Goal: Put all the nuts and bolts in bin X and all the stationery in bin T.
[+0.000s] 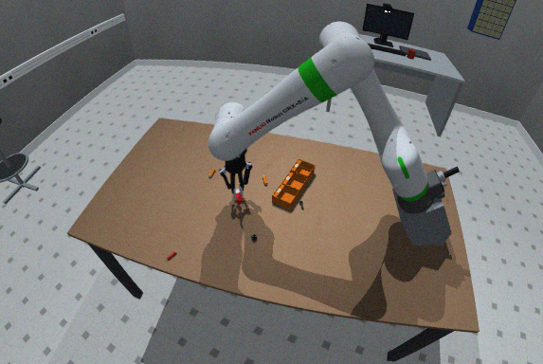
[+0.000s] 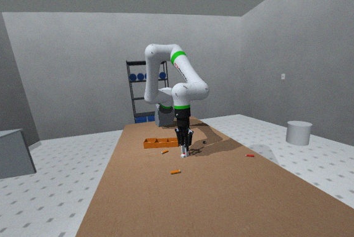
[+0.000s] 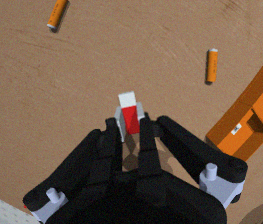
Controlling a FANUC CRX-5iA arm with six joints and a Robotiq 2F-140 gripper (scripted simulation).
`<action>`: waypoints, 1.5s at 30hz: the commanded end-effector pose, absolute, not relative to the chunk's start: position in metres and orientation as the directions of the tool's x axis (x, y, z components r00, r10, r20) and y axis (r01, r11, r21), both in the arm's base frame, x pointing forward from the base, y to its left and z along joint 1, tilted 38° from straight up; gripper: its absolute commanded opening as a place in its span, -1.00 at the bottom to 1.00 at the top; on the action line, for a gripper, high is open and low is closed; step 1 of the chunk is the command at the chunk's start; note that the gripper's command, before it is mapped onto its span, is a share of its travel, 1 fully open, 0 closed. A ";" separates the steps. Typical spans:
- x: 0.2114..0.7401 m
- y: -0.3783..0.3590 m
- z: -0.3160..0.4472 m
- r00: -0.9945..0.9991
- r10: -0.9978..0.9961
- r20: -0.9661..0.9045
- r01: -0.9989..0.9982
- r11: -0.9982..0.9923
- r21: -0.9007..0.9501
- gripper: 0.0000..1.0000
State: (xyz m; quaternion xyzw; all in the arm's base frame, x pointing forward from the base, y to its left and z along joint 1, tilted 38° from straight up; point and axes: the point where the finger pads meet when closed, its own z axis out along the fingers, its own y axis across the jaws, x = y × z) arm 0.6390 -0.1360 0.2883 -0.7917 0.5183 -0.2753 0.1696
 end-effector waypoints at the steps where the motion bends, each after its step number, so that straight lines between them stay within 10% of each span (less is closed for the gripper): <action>1: 0.639 -0.136 0.288 0.311 -0.914 0.260 -0.727 -0.405 -0.554 -0.60; 45: 0.602 -0.135 0.336 0.311 -0.914 0.260 -0.727 -0.405 -0.554 -0.60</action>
